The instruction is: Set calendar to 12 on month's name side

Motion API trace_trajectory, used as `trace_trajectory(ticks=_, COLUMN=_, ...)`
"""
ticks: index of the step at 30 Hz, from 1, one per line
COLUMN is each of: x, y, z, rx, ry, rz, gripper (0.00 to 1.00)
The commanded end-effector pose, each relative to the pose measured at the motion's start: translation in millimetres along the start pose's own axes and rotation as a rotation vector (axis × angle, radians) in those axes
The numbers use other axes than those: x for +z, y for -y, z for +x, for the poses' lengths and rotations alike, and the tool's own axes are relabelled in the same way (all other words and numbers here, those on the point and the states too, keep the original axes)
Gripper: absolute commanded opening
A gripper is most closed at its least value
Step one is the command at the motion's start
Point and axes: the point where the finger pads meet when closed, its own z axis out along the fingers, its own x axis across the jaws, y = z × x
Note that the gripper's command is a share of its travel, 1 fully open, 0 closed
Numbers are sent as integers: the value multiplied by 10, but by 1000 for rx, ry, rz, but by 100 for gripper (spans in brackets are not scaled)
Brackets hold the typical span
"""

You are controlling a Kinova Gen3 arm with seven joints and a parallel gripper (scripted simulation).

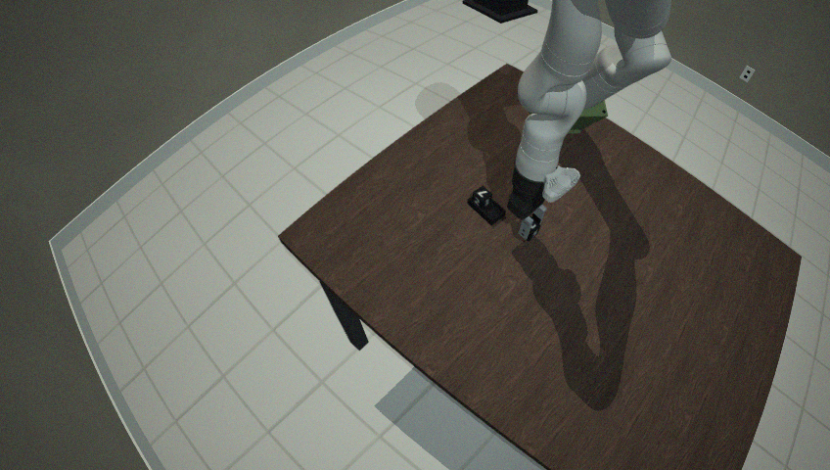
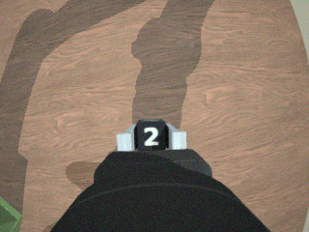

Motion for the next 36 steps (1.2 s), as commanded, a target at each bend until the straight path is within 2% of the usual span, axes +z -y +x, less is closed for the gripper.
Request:
trace_trajectory(ticks=1, x=-66, y=-55, z=69, rx=10, ry=-17, rz=-7, gripper=60)
trace_trajectory(ticks=16, x=-345, y=-52, z=63, rx=10, ry=-17, rz=-7, gripper=60)
trace_trajectory(ticks=36, x=-486, y=-51, z=60, rx=10, ry=-17, rz=-7, gripper=60)
